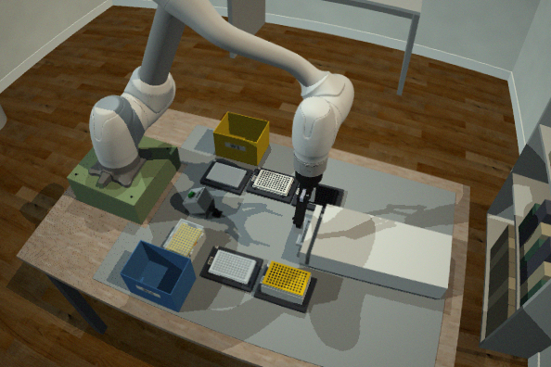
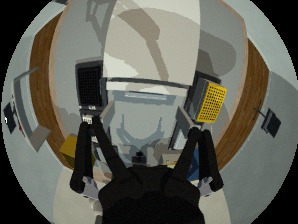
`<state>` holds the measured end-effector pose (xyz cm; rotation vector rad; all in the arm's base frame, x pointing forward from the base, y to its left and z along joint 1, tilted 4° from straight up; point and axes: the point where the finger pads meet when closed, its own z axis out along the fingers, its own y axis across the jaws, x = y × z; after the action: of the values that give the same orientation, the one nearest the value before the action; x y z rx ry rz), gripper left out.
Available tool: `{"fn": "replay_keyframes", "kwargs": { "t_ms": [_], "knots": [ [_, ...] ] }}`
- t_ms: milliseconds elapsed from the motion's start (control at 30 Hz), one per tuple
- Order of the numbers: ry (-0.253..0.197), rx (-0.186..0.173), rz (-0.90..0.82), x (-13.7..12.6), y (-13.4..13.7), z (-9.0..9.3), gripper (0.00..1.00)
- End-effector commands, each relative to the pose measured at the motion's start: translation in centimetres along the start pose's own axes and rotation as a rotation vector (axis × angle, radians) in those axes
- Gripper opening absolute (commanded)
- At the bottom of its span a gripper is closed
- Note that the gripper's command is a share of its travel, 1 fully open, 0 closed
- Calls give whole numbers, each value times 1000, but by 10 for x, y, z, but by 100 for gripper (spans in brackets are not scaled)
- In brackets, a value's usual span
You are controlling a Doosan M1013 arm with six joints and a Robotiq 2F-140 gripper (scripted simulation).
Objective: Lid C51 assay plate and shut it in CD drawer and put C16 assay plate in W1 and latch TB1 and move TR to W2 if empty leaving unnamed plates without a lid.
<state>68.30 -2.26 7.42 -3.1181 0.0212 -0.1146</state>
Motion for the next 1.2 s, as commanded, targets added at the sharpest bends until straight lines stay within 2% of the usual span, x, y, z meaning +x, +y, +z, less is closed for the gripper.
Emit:
{"fn": "replay_keyframes", "kwargs": {
  "t_ms": [0, 1167],
  "knots": [
    [0, 0, 0, 0, 0, 0, 87],
    [0, 0, 0, 0, 0, 40, 87]
  ]
}}
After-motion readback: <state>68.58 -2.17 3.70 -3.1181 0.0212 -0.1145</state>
